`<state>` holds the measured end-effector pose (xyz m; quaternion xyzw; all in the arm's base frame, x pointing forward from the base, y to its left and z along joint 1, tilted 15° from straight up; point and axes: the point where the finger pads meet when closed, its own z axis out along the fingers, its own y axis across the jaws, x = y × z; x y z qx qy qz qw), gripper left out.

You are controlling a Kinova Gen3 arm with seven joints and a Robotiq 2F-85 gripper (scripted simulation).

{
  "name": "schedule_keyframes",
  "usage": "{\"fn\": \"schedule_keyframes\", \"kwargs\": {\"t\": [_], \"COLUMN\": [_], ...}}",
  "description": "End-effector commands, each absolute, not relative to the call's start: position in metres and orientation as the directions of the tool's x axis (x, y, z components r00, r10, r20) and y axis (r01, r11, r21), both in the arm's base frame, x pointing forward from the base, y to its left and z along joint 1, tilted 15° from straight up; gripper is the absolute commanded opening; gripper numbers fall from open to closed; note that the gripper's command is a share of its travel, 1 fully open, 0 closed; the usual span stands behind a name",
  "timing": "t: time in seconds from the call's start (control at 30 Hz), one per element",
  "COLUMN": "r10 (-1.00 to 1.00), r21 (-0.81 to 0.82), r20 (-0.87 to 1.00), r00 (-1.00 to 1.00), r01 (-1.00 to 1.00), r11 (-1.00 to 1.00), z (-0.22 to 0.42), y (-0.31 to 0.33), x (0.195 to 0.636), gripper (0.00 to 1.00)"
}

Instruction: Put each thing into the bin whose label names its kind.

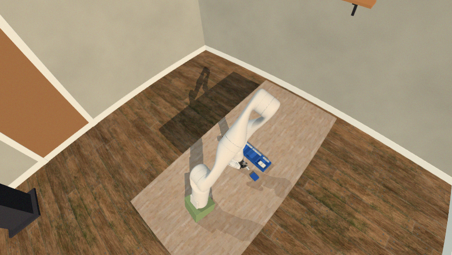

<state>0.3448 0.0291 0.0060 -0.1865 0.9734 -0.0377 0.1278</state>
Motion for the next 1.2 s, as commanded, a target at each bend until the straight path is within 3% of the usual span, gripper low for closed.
{"fn": "schedule_keyframes", "kwargs": {"t": [0.0,0.77,0.8,1.17], "r10": [-0.372,-0.374,-0.374,-0.374], "r21": [-0.123,-0.121,-0.121,-0.121], "r20": [-0.243,-0.236,-0.236,-0.236], "r00": [-0.896,-0.897,-0.897,-0.897], "r01": [-0.352,-0.355,-0.355,-0.355], "r11": [0.928,0.927,0.927,0.927], "z": [0.0034,-0.0044,-0.0044,-0.0044], "y": [0.031,0.0291,0.0291,0.0291], "x": [0.3499,0.3487,0.3487,0.3487], "gripper": [0.31,0.31,0.11,0.11]}}
